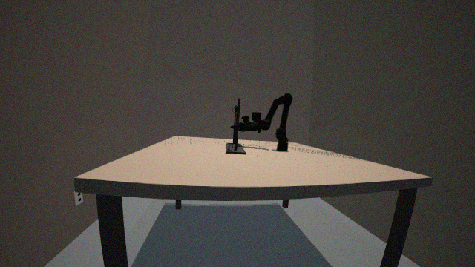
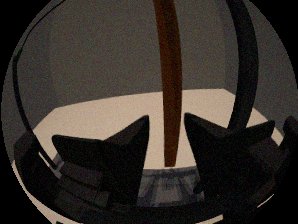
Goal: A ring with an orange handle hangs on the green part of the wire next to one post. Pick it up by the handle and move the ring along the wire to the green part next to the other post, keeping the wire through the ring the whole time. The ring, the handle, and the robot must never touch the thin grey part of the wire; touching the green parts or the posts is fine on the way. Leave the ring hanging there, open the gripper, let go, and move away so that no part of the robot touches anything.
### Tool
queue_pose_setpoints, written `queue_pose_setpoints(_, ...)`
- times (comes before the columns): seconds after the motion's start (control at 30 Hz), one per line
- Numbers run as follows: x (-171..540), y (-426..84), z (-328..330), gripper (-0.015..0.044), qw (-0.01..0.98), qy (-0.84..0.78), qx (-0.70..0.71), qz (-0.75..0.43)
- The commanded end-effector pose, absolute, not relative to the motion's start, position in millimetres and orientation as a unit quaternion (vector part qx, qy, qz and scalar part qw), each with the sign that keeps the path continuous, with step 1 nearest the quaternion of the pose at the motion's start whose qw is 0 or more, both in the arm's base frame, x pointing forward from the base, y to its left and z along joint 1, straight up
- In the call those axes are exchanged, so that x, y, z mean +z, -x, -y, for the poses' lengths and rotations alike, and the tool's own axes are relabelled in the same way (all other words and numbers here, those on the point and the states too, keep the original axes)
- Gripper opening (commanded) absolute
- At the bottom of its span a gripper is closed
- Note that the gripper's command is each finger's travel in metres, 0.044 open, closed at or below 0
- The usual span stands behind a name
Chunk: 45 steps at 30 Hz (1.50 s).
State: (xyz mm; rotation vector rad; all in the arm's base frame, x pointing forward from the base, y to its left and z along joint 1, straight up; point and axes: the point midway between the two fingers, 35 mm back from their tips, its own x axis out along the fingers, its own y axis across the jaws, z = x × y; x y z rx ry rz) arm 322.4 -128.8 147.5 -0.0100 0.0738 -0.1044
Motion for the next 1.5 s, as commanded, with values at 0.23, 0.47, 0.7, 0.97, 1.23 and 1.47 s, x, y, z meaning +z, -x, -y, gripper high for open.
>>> queue_pose_setpoints(0.23,147,-322,129,-0.005,0.998,0.005,-0.052,-0.037)
queue_pose_setpoints(0.47,147,-322,129,-0.015,0.998,0.005,-0.052,-0.037)
queue_pose_setpoints(0.7,152,-323,128,-0.015,0.998,0.005,-0.052,-0.037)
queue_pose_setpoints(0.97,164,-322,127,-0.015,0.998,0.003,-0.05,-0.036)
queue_pose_setpoints(1.23,164,-322,127,-0.015,0.998,0.003,-0.05,-0.036)
queue_pose_setpoints(1.47,164,-322,127,-0.015,0.998,0.003,-0.05,-0.036)
